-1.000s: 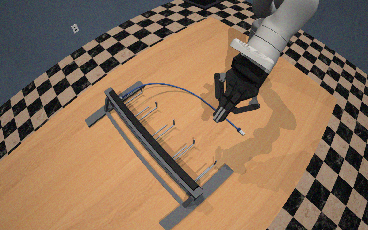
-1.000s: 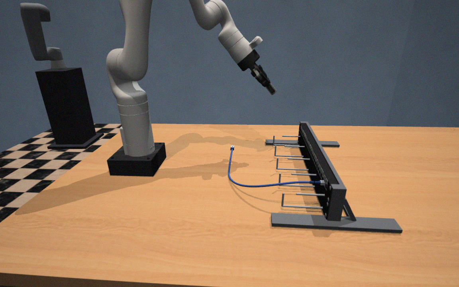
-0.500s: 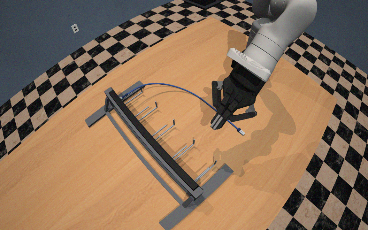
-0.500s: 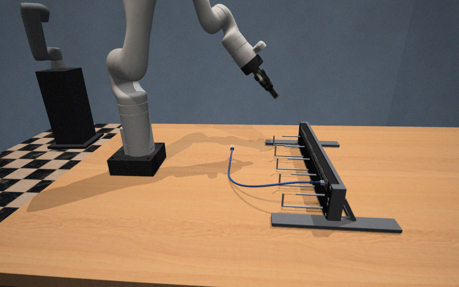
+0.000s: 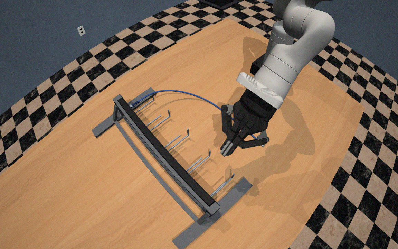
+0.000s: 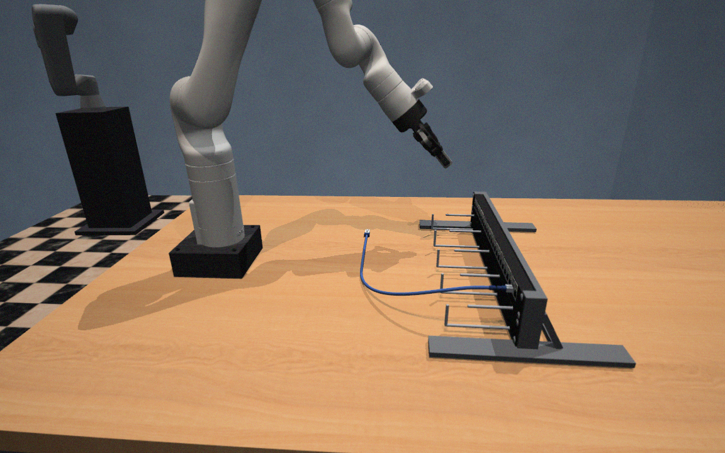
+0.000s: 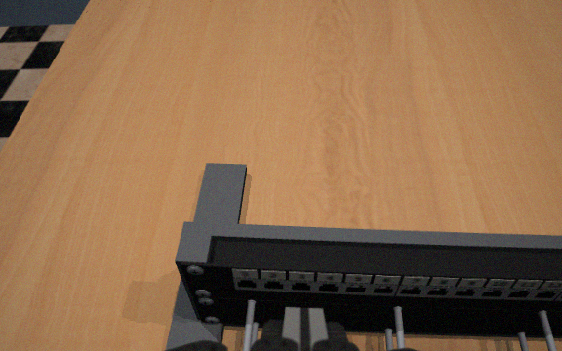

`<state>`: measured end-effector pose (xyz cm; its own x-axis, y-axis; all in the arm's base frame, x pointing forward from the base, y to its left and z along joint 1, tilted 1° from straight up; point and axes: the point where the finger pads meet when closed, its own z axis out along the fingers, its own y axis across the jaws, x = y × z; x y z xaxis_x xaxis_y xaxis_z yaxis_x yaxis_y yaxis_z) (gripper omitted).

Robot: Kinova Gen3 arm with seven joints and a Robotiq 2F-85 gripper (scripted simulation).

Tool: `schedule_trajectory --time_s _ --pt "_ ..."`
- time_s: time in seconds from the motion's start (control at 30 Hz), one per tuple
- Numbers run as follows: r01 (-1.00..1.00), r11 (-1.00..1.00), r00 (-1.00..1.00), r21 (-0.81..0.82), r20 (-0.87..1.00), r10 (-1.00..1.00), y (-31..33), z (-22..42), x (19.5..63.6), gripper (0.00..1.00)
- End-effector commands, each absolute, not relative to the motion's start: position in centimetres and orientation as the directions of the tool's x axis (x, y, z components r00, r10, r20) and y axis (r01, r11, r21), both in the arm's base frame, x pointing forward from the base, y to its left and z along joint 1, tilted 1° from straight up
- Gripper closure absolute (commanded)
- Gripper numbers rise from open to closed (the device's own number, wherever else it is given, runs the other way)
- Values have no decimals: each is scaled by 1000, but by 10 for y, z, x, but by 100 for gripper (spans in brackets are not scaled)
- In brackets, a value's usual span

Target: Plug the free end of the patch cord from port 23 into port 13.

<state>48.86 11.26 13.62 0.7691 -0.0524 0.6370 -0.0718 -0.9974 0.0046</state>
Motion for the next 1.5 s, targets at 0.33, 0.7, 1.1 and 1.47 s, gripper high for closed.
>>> schedule_trajectory --time_s 0.33,0.7,1.1,1.47 --pt "-95 -995 765 9 641 -67 95 94 523 100" --pt "-95 -995 765 10 641 -67 93 78 536 100" --pt "-95 -995 764 9 642 -67 93 76 537 100" --pt "-89 -996 767 10 639 -62 93 75 536 100"
